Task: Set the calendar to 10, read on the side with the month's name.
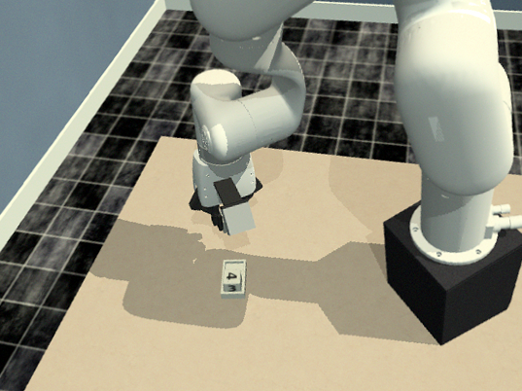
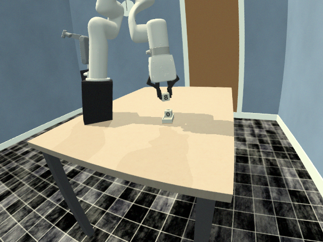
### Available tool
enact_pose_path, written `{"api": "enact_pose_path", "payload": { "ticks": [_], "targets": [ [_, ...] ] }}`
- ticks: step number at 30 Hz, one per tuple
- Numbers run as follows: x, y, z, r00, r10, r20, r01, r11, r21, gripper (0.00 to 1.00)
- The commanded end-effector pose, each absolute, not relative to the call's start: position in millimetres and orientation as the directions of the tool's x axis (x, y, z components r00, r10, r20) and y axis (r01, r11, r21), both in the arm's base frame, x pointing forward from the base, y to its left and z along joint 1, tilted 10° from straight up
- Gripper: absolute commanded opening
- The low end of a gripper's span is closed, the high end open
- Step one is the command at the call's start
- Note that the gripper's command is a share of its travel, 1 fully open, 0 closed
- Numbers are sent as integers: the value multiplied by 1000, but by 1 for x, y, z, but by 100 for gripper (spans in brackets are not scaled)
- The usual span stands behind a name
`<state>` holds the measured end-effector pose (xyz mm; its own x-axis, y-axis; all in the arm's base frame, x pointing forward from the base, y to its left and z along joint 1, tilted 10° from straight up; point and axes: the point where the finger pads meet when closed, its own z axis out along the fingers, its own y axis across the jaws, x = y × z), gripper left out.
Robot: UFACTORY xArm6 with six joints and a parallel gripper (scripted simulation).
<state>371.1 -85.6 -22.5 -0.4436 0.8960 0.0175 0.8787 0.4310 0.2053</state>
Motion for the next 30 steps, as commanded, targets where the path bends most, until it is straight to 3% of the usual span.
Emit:
{"api": "enact_pose_path", "payload": {
  "ticks": [1, 11, 30],
  "targets": [
    [372, -80, -20, -370, 929, 27, 918, 360, 168, 29],
    [367, -56, -16, -67, 995, 79, 987, 54, 152, 29],
    [367, -54, -17, -47, 996, 82, 988, 34, 151, 29]
  ]
}}
